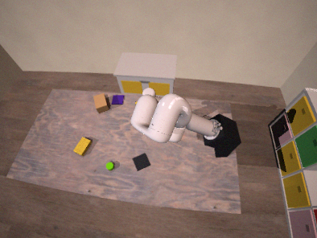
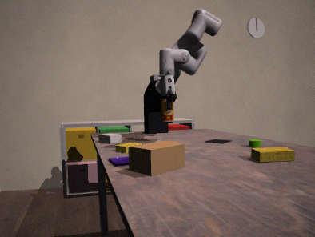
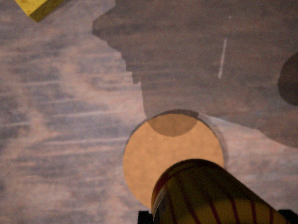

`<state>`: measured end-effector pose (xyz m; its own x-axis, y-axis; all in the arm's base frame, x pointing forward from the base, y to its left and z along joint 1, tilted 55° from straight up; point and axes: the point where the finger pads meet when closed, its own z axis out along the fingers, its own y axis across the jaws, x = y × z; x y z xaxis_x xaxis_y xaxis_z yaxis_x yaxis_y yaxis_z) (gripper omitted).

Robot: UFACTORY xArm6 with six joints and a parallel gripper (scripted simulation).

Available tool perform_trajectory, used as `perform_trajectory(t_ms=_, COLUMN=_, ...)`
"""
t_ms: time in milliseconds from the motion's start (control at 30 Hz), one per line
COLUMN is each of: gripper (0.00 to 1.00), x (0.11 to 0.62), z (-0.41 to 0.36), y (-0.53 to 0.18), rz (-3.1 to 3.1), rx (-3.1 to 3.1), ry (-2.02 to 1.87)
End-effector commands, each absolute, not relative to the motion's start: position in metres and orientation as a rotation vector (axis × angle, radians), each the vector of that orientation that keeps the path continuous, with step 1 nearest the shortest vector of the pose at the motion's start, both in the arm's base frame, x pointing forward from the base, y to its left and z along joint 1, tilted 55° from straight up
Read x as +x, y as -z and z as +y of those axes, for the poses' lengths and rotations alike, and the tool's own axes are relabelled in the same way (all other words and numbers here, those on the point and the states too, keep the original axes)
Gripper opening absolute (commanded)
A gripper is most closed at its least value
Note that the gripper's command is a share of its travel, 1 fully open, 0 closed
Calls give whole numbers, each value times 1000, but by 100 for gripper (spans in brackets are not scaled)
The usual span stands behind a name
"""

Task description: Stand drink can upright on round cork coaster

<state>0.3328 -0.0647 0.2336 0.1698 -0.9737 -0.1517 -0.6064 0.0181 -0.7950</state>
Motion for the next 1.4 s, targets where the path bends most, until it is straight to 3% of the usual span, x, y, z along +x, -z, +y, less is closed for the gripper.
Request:
perform_trajectory(t_ms=0, gripper=0, x=333, z=-67, y=-235, rz=1513, rx=-1670, ry=614)
perform_trajectory(t_ms=633, gripper=0, x=336, z=-69, y=-234, rz=1507, rx=-1664, ry=624)
perform_trajectory(t_ms=1367, gripper=0, x=399, z=-52, y=-189, rz=1508, rx=-1665, ry=623)
